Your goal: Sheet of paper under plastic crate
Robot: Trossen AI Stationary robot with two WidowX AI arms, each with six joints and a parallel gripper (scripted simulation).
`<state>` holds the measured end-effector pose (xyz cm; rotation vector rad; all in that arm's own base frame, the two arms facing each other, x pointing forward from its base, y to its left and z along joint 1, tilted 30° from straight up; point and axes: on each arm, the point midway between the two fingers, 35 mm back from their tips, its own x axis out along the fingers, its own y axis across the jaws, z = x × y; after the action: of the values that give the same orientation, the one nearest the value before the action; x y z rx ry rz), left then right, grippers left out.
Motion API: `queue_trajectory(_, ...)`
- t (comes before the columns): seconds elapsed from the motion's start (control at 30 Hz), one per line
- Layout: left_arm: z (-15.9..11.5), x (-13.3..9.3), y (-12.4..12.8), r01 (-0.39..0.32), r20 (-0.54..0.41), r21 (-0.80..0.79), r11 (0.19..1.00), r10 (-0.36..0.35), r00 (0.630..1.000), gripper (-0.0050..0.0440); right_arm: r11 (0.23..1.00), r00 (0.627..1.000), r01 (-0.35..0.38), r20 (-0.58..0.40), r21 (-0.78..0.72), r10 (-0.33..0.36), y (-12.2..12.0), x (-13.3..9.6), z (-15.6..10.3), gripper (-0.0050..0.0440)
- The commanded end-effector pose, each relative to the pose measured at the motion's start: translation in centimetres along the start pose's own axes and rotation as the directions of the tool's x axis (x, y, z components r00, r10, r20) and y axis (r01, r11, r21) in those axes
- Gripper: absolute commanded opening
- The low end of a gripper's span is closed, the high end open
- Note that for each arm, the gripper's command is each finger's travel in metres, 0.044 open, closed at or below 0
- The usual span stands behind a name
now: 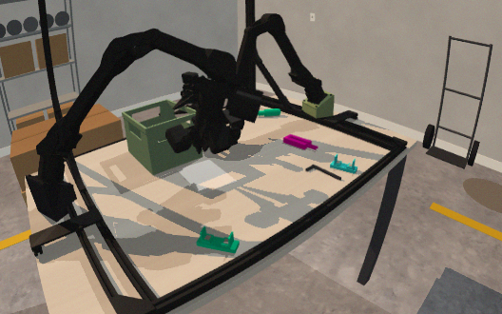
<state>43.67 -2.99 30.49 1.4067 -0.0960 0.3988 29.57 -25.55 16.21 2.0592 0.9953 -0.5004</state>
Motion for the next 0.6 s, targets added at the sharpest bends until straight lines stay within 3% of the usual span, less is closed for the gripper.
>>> queue_trajectory(0.0, 0.07, 0.47, 1.63, 0.010, 0.007, 0.002, 1.000, -0.010, 1.000, 0.0000, 1.000, 1.000, -0.004, -0.003, 0.001, 0.004, 0.09, 0.03, 0.00, 0.0060)
queue_trajectory(0.57, 0.06, 0.39, 2.16, 0.011, 0.007, 0.002, 1.000, -0.011, 1.000, 0.0000, 1.000, 1.000, -0.004, -0.003, 0.001, 0.004, 0.09, 0.03, 0.00, 0.0060)
